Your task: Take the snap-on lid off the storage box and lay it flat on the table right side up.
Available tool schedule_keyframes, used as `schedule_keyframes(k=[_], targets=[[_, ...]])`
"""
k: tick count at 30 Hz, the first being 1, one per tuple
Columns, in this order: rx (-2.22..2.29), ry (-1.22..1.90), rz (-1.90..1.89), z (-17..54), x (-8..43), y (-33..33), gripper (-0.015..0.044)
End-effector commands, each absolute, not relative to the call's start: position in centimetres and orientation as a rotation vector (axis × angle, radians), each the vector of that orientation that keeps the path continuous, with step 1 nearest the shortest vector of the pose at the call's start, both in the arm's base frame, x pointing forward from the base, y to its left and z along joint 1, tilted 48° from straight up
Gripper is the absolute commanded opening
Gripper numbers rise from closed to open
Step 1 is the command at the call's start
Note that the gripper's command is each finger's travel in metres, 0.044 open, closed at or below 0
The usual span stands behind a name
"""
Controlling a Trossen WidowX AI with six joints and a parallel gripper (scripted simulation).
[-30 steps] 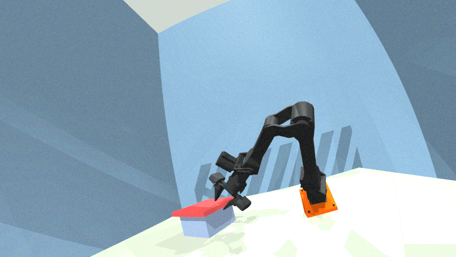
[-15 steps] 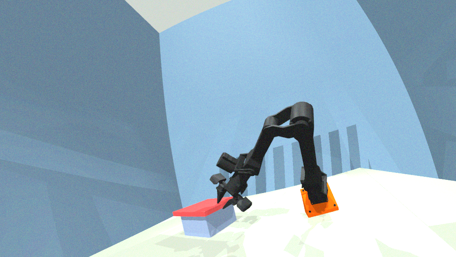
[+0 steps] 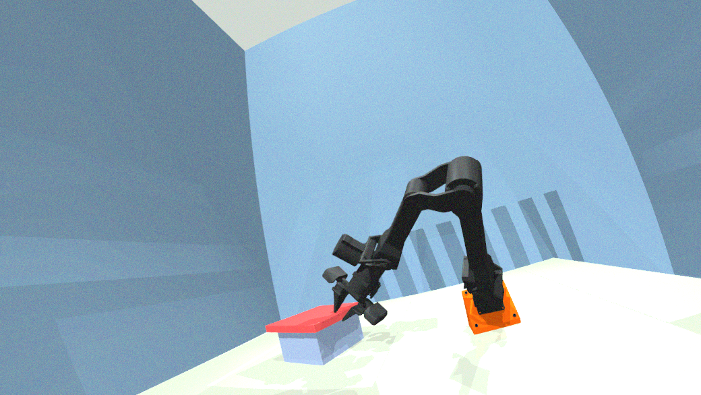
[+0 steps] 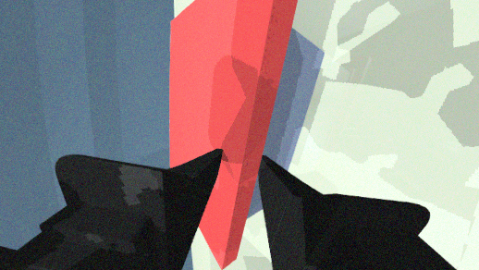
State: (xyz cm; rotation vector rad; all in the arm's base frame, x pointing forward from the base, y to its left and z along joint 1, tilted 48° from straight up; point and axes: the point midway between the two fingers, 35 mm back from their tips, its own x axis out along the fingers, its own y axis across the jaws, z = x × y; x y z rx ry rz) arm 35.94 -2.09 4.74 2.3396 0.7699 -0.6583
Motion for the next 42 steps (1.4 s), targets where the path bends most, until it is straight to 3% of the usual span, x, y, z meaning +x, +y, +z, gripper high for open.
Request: schedule_keyframes(k=[1,42], targets=[[2.339,0.768,-0.657,4.87,35.94,-2.23,0.0],[2.338,0.767,-0.657,5.45,35.86,-2.82,0.0]])
